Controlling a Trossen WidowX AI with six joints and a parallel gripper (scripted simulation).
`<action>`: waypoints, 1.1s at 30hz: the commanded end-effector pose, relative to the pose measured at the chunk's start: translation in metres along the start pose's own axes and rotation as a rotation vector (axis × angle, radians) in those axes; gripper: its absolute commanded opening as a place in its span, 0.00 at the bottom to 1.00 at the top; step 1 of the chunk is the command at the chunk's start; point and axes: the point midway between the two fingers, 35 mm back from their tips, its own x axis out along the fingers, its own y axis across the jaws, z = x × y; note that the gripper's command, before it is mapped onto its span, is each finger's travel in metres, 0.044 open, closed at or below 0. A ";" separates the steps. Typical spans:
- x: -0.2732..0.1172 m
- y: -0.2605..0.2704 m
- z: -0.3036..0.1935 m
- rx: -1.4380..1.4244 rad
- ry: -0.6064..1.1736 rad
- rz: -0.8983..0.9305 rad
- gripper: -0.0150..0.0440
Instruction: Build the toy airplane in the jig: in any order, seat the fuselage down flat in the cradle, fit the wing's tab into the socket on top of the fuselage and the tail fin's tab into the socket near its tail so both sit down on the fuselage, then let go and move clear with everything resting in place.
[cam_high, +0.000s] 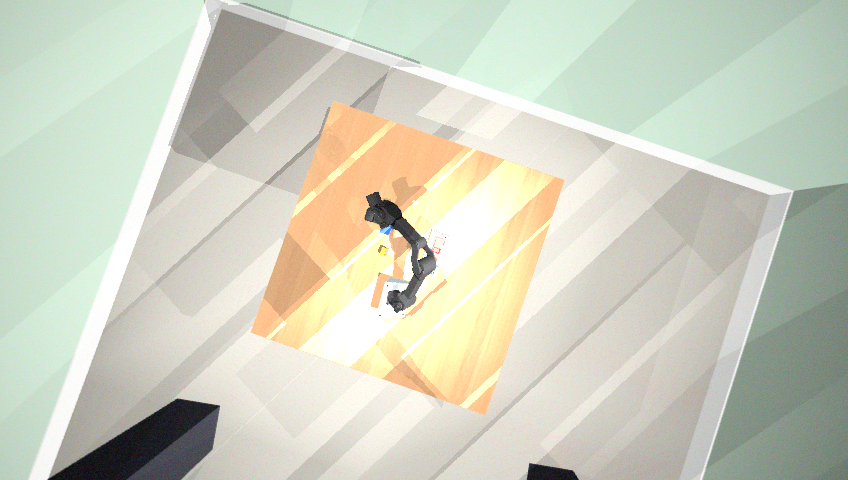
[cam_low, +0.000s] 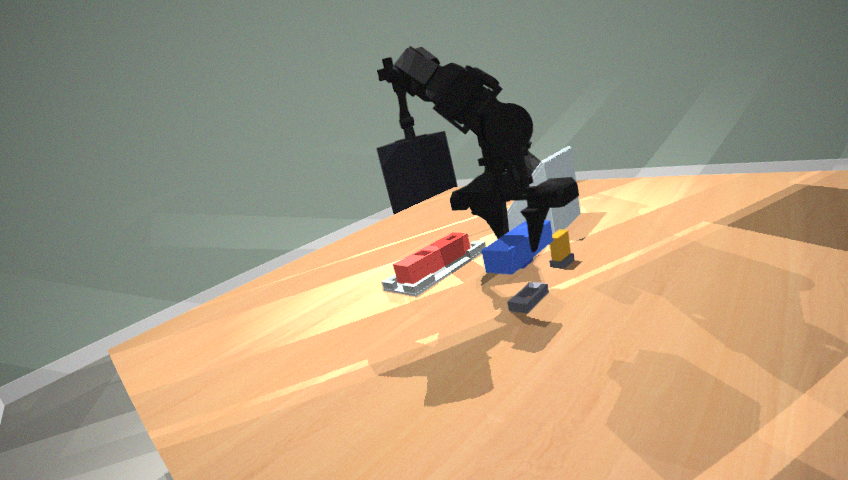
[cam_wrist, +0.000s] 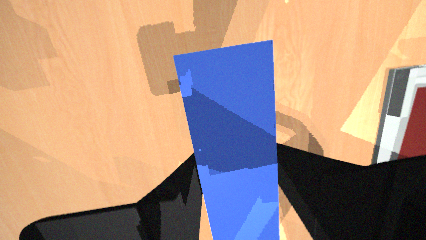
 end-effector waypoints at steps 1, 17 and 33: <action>-0.014 0.001 0.001 0.011 0.000 0.007 0.25; -0.061 -0.001 -0.006 0.021 0.019 -0.003 0.25; -0.061 -0.042 0.002 -0.186 0.020 0.013 0.25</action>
